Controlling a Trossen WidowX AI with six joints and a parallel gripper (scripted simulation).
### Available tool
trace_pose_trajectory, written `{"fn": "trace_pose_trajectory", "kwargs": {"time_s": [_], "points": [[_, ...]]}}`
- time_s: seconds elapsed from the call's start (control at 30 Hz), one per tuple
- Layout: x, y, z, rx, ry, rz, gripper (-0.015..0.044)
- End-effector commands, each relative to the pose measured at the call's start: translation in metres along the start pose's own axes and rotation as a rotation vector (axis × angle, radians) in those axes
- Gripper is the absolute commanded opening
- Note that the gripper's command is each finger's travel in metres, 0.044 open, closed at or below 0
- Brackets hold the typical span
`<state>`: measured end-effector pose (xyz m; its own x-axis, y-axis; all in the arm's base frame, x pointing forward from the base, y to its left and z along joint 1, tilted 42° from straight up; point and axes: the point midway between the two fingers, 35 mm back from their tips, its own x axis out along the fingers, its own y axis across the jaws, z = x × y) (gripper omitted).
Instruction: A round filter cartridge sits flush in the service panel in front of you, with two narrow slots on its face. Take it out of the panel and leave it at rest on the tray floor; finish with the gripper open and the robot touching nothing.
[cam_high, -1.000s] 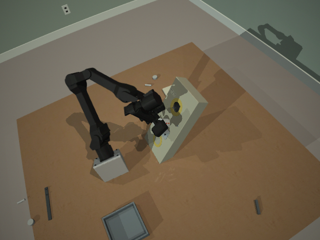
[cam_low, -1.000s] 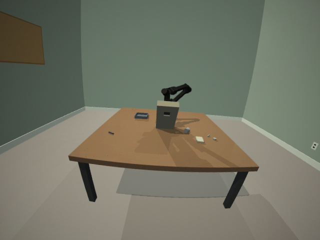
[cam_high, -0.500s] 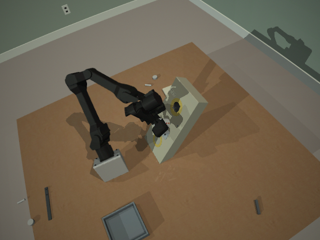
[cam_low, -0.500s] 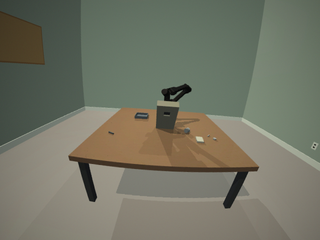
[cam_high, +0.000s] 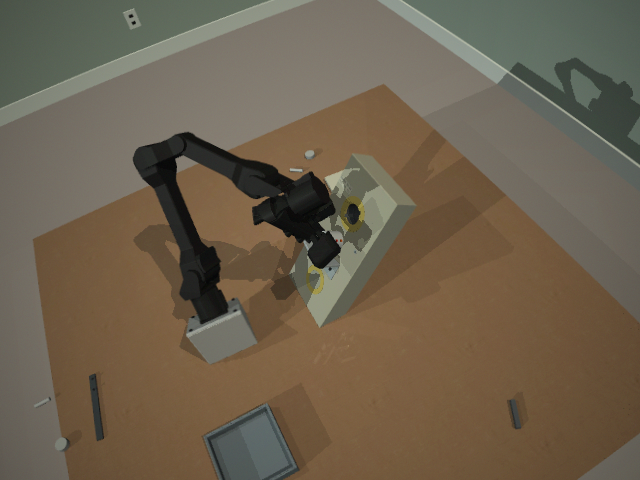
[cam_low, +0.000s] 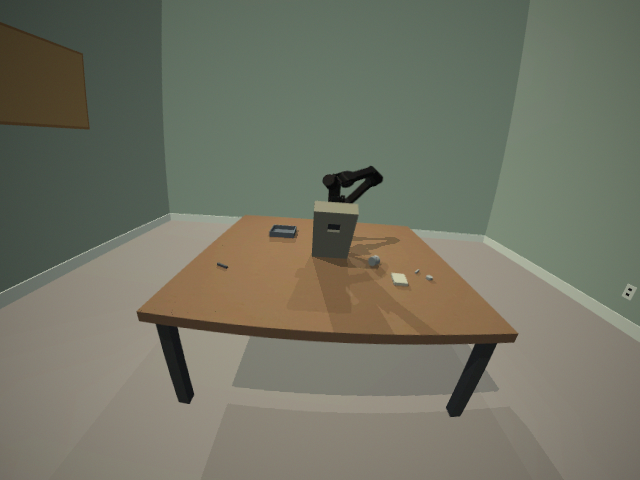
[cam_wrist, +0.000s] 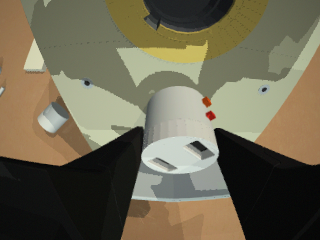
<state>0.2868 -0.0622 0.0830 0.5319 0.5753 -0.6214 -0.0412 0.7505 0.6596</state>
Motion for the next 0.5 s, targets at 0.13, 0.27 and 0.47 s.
{"fn": "trace_pose_trajectory", "kwargs": {"time_s": [0.13,0.27,0.47], "points": [[-0.03,-0.004,0.008,-0.005,0.001,-0.009,0.0],[-0.052,-0.005,0.009,-0.004,0.003,-0.011,0.0],[-0.085,-0.002,0.009,-0.003,0.001,-0.005,0.0]]}}
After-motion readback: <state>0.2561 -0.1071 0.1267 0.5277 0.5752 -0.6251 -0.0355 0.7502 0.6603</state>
